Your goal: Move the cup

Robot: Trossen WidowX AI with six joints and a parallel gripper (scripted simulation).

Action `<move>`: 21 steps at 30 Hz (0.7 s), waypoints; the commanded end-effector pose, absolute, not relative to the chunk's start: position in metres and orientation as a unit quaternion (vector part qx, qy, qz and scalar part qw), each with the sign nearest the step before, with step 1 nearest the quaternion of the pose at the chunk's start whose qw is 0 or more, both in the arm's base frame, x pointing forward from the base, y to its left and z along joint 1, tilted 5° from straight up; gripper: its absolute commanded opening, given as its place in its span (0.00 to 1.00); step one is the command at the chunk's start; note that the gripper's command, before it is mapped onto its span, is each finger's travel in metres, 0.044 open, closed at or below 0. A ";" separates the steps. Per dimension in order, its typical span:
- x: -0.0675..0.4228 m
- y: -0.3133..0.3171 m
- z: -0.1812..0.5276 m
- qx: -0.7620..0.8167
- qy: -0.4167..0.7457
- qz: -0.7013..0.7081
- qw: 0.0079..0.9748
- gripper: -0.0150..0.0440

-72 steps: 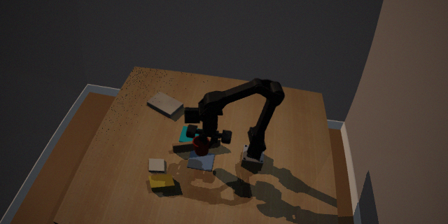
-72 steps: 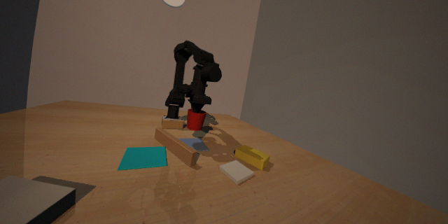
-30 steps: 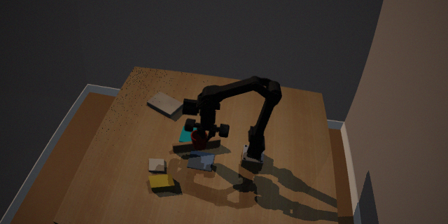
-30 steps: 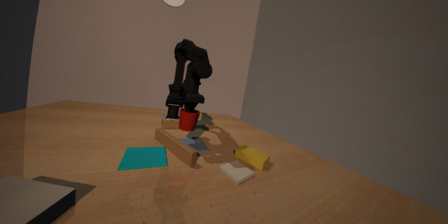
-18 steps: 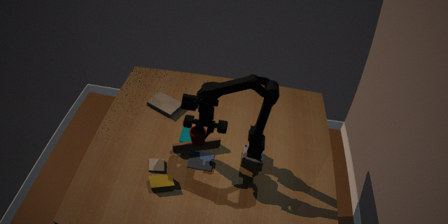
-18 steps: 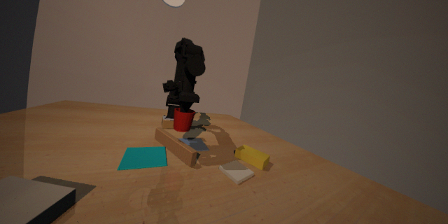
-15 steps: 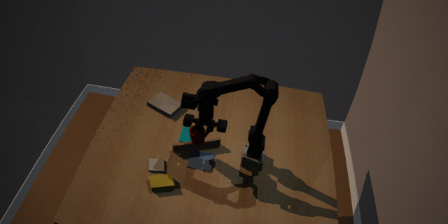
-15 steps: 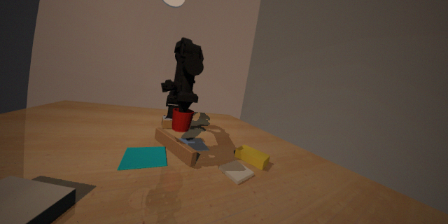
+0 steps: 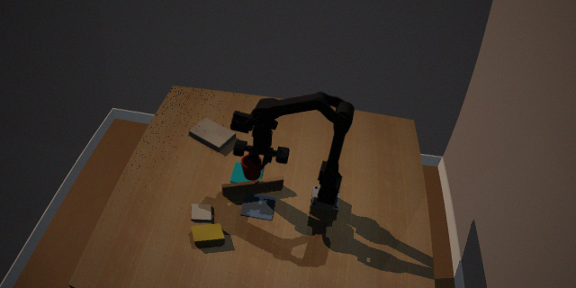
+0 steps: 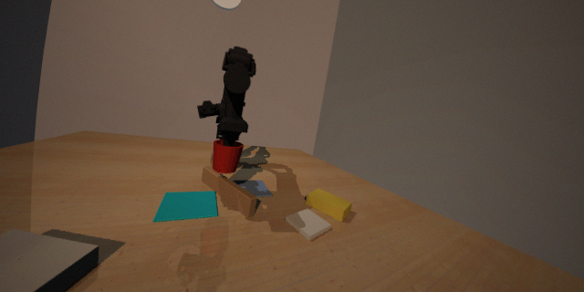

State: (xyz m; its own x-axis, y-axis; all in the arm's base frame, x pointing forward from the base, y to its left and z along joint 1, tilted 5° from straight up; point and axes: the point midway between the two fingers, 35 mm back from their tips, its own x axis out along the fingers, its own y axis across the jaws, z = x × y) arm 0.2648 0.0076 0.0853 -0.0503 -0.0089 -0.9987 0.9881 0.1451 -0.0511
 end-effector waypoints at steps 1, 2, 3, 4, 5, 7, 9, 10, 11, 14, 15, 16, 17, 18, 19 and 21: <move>0.270 -0.001 0.085 0.445 0.547 -0.477 0.524 0.25; 0.271 -0.003 0.085 0.445 0.547 -0.477 0.525 0.25; 0.273 -0.005 0.085 0.445 0.547 -0.477 0.525 0.25; 0.274 -0.007 0.085 0.445 0.547 -0.477 0.525 0.25; 0.275 -0.009 0.085 0.445 0.547 -0.477 0.525 0.25; 0.278 -0.013 0.085 0.445 0.546 -0.477 0.525 0.25; 0.280 -0.017 0.086 0.445 0.546 -0.477 0.525 0.25; 0.282 -0.019 0.086 0.445 0.546 -0.477 0.525 0.25; 0.283 -0.021 0.086 0.445 0.546 -0.477 0.525 0.25; 0.287 -0.028 0.086 0.445 0.546 -0.477 0.525 0.25; 0.288 -0.030 0.086 0.445 0.546 -0.477 0.525 0.25; 0.290 -0.032 0.086 0.445 0.546 -0.477 0.526 0.25; 0.291 -0.035 0.086 0.445 0.546 -0.477 0.526 0.25; 0.292 -0.037 0.086 0.445 0.546 -0.477 0.526 0.25; 0.294 -0.039 0.086 0.445 0.546 -0.477 0.526 0.25; 0.296 -0.044 0.086 0.445 0.545 -0.477 0.526 0.25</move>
